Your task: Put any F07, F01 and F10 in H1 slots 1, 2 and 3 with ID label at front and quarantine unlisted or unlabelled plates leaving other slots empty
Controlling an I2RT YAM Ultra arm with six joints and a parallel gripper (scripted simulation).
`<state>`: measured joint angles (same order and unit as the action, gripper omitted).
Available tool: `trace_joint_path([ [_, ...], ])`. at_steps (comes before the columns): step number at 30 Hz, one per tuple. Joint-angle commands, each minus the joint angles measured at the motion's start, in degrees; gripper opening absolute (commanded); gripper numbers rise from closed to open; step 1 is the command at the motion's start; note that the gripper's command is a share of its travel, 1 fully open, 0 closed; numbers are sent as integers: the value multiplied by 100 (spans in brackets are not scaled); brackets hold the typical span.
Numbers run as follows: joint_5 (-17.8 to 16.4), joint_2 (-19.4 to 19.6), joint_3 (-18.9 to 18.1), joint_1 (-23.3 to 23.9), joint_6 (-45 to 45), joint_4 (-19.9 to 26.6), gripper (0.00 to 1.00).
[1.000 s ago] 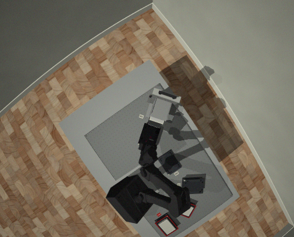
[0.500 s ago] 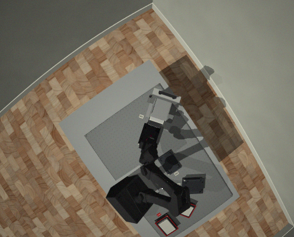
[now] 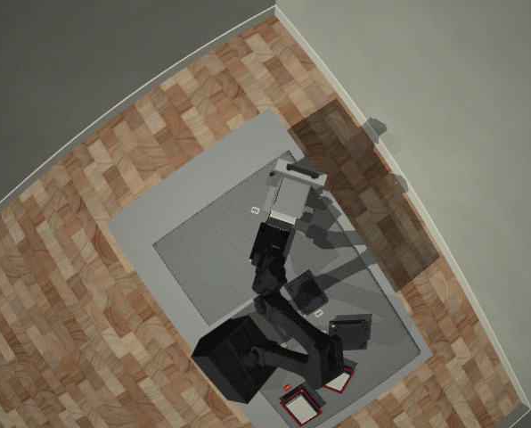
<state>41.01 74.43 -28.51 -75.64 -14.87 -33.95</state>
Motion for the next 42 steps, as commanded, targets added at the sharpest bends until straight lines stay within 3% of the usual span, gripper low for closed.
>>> trace_joint_path([
  [1, -34, -19, -40, -13, -5, -11, 0],
  [42, -212, 285, -595, 168, -52, 206, 0],
])
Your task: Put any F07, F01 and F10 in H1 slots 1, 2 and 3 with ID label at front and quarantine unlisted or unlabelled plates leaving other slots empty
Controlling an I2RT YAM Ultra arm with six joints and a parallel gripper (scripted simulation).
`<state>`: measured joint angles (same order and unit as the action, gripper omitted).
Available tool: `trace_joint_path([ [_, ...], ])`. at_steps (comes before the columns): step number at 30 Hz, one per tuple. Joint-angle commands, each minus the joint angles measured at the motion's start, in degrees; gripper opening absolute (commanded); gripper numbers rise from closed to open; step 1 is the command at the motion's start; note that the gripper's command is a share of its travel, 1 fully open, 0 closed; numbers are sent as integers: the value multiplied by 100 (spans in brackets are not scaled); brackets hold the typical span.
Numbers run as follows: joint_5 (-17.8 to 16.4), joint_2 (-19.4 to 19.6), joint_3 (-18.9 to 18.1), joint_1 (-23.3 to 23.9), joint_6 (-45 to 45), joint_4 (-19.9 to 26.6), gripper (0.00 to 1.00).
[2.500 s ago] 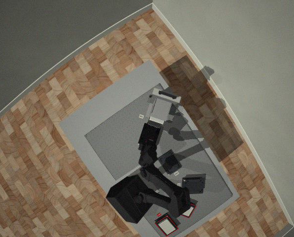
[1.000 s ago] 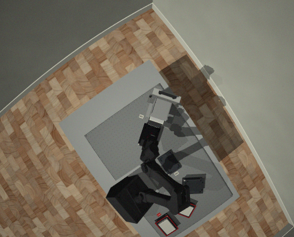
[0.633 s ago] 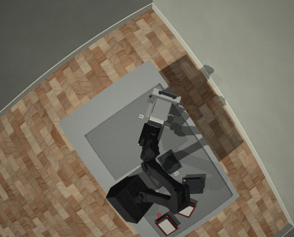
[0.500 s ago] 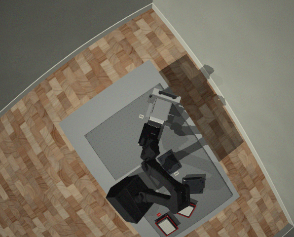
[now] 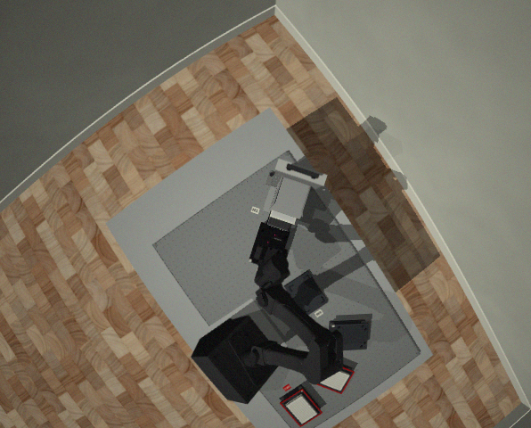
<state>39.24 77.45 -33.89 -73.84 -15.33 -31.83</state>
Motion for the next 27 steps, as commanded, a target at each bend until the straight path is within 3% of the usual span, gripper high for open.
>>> trace_joint_path([
  [1, -39, -8, -73, -7, -8, 0, 0],
  [27, -132, 175, -412, 87, -32, 140, 0],
])
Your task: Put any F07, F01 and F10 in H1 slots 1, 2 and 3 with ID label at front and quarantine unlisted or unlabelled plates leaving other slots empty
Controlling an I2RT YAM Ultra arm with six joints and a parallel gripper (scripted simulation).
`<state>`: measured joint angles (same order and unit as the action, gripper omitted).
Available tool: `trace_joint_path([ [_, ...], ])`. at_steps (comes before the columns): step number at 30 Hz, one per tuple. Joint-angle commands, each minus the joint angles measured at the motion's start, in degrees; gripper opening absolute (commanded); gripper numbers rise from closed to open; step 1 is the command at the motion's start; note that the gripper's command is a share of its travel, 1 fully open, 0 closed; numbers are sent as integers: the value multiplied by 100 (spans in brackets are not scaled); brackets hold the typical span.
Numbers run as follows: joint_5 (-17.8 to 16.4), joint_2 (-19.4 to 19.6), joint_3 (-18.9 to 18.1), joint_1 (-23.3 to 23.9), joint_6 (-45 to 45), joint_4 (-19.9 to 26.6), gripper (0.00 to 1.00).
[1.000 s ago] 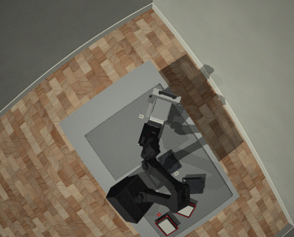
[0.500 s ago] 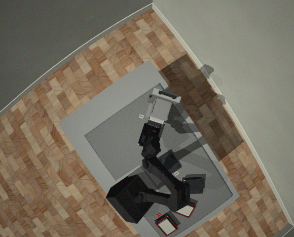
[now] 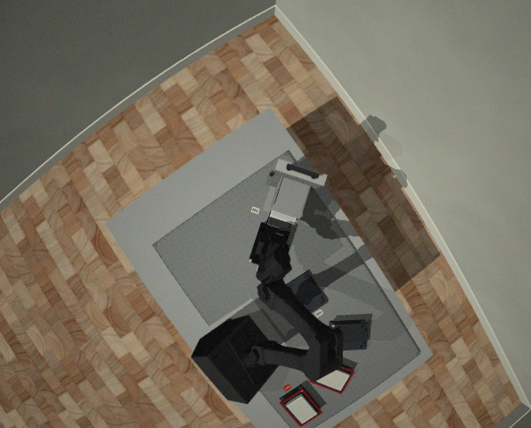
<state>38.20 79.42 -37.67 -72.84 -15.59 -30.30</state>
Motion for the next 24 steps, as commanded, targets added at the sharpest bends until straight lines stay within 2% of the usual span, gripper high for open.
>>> trace_joint_path([
  [1, -30, -15, -47, -10, -6, -8, 0],
  [24, -112, 163, -380, 73, -27, 133, 0],
])
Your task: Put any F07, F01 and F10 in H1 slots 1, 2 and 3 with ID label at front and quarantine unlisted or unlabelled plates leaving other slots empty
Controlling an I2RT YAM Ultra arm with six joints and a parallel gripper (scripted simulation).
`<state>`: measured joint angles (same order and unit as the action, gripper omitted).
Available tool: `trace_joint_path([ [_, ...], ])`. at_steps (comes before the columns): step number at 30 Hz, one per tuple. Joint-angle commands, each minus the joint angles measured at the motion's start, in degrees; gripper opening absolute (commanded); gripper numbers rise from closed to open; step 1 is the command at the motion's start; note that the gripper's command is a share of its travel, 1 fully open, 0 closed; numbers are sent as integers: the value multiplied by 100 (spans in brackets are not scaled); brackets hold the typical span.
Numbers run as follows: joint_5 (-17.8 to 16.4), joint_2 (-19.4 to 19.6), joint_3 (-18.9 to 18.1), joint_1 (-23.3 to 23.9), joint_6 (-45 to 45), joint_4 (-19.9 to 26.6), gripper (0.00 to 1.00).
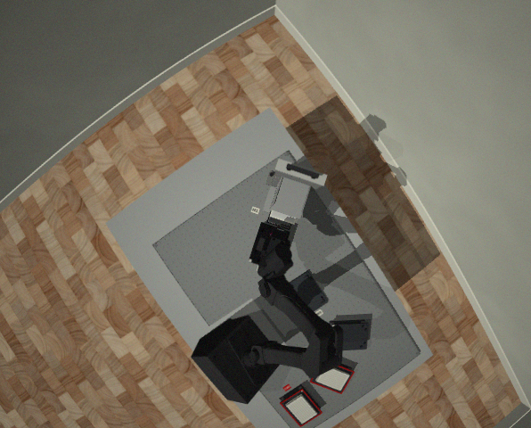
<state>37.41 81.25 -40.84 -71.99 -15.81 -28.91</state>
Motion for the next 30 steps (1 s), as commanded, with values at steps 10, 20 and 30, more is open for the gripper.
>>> trace_joint_path([
  [10, -63, 47, -190, 17, -12, 48, 0],
  [20, -98, 132, -351, 53, -21, 117, 0],
  [30, -125, 200, -481, 80, -28, 174, 0],
])
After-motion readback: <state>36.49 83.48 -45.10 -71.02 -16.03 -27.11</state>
